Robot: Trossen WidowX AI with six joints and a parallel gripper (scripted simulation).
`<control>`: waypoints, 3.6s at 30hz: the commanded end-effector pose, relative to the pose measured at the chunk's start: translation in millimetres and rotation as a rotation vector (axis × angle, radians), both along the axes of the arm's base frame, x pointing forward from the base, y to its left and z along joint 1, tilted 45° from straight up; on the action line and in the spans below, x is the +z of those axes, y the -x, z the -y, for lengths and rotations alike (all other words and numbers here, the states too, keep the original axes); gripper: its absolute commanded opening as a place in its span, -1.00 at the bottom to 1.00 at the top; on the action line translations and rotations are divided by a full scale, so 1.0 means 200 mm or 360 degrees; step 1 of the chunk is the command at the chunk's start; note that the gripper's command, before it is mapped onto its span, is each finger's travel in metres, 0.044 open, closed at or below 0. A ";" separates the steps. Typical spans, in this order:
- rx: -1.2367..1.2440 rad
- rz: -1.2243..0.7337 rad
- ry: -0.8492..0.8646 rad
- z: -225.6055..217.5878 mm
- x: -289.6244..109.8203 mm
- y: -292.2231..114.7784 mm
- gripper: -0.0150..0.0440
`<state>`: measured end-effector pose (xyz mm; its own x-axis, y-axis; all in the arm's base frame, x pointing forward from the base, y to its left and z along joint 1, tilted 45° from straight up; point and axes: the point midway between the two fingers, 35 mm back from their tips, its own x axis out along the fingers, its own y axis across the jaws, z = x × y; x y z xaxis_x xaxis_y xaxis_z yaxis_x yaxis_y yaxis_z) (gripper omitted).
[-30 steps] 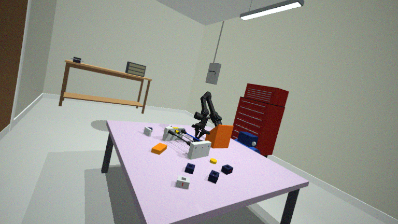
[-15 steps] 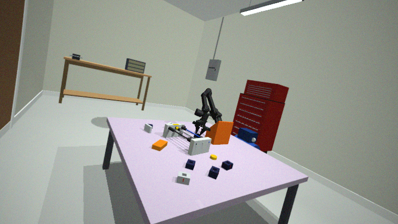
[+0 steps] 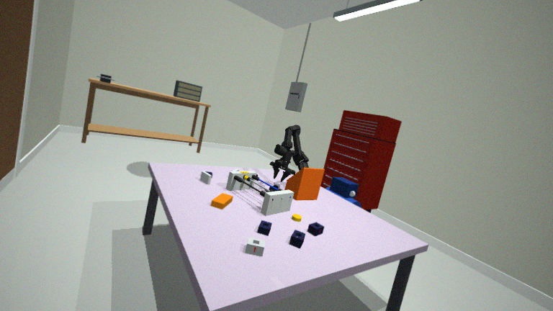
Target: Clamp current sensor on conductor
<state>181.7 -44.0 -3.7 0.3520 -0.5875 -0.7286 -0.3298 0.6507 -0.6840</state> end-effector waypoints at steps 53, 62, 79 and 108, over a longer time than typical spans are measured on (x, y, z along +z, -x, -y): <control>-0.2050 0.1415 -0.0482 0.07 -0.13 -0.15 0.59; -0.2047 0.1419 -0.0476 0.12 -0.18 -0.15 0.59; -0.2054 0.1424 -0.0487 0.12 -0.18 -0.16 0.25; -0.2051 0.1414 -0.0482 -0.33 0.20 -0.14 -0.49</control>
<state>211.9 13.4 26.8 0.1146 -0.6909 -0.7138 0.9372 0.3135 -0.1530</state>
